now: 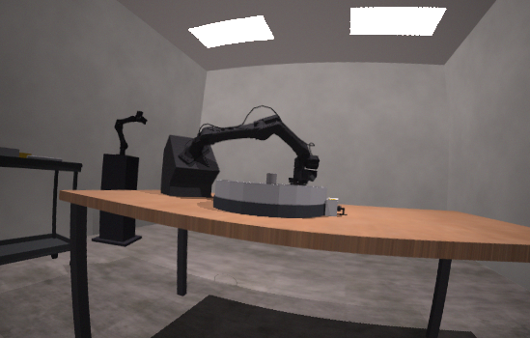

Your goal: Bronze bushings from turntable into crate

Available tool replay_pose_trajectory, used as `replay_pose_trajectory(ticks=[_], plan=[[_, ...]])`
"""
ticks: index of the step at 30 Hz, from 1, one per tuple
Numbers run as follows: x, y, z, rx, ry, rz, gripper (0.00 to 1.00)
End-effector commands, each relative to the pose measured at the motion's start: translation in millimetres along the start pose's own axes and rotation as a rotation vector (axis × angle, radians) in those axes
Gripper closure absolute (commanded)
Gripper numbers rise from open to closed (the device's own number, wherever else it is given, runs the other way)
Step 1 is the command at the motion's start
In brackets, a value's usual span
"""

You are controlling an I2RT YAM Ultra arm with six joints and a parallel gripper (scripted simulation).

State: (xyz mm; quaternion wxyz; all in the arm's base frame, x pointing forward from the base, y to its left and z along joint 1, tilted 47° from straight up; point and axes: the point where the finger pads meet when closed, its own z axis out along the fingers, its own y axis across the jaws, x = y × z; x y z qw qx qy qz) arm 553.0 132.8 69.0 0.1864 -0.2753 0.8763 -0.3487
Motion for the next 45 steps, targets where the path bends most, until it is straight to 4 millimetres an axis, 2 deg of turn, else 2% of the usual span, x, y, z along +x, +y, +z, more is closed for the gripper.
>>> replay_pose_trajectory(ticks=[1, 11, 19, 24, 30, 31, 32, 34, 36, 45], plan=[[-16, -5, -29, 0.005, -0.06, 0.014, 0.86], [-16, -5, -30, 0.005, -0.06, 0.017, 0.86], [-15, -7, -40, 0.012, -0.058, 0.019, 0.86], [-14, -6, -61, 0.011, -0.058, 0.019, 0.86], [-12, -5, -96, 0.009, -0.058, 0.018, 0.86], [-10, 5, -91, 0.006, -0.037, -0.003, 0.86], [-9, 7, -95, 0.006, -0.033, -0.007, 0.86], [-9, 7, -106, 0.006, -0.034, -0.007, 0.86], [-9, 7, -106, 0.006, -0.034, -0.007, 0.86], [-7, 8, -136, 0.006, -0.034, -0.007, 0.86]])
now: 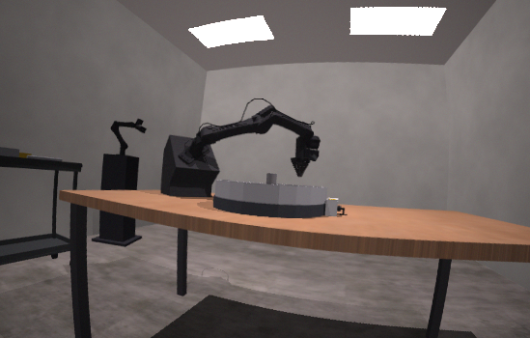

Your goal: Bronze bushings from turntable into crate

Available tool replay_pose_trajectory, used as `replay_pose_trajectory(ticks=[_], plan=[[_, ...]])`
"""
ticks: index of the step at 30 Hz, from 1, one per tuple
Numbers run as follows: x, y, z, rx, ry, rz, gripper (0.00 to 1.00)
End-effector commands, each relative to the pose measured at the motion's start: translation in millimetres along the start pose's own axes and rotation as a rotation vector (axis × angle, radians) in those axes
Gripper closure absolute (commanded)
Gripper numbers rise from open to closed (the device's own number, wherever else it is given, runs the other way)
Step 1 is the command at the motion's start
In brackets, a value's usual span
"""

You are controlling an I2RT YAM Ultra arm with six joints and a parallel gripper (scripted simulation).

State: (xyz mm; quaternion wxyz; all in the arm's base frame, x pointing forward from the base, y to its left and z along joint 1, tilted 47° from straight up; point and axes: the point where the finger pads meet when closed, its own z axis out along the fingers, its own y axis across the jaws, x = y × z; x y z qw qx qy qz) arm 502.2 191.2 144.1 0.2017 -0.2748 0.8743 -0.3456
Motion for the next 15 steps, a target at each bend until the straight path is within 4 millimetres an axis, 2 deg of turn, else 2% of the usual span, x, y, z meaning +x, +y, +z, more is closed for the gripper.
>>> replay_pose_trajectory(ticks=[1, 15], plan=[[-2, 8, -31, 0.001, -0.005, -0.019, 0.86], [-1, 8, -41, -0.002, -0.005, -0.019, 0.86]])
